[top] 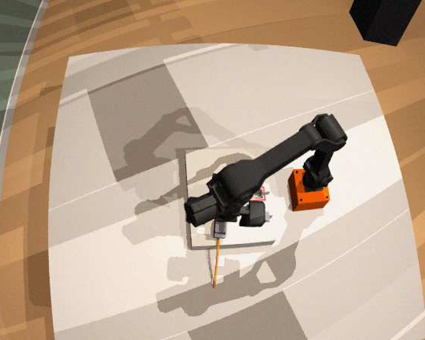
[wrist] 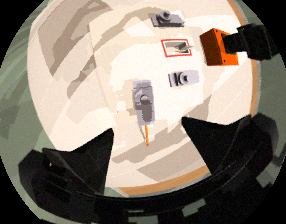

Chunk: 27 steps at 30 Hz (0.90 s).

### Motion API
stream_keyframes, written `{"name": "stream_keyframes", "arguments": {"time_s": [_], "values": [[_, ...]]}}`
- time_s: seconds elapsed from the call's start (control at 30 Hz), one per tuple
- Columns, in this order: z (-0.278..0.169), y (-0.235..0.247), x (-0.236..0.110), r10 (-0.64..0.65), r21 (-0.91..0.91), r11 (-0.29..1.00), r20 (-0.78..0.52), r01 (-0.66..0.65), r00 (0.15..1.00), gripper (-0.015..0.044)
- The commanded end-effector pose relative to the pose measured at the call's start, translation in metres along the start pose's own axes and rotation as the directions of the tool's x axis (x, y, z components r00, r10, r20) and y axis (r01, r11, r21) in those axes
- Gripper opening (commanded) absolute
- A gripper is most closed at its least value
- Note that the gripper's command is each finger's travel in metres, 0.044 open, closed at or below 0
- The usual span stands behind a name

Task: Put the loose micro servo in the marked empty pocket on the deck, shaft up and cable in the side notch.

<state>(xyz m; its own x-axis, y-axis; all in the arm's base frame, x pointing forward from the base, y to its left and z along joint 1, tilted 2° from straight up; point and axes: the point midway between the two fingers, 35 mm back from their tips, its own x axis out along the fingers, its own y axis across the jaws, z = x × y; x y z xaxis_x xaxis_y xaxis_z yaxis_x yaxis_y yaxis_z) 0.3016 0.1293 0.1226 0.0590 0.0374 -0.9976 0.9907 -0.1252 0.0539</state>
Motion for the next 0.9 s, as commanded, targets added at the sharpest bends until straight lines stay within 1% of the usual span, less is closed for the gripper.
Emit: {"name": "stream_keyframes", "arguments": {"time_s": [0.0, 0.2, 0.43, 0.87], "values": [[0.001, -0.001, 0.002, -0.011, 0.021, 1.0, -0.001, 0.011, 1.0, 0.044], [0.001, -0.001, 0.026, -0.011, 0.021, 1.0, -0.001, 0.011, 1.0, 0.044], [0.0, -0.001, 0.029, -0.011, 0.021, 1.0, -0.001, 0.011, 1.0, 0.044], [0.0, -0.001, 0.047, -0.011, 0.021, 1.0, -0.001, 0.011, 1.0, 0.044]]}}
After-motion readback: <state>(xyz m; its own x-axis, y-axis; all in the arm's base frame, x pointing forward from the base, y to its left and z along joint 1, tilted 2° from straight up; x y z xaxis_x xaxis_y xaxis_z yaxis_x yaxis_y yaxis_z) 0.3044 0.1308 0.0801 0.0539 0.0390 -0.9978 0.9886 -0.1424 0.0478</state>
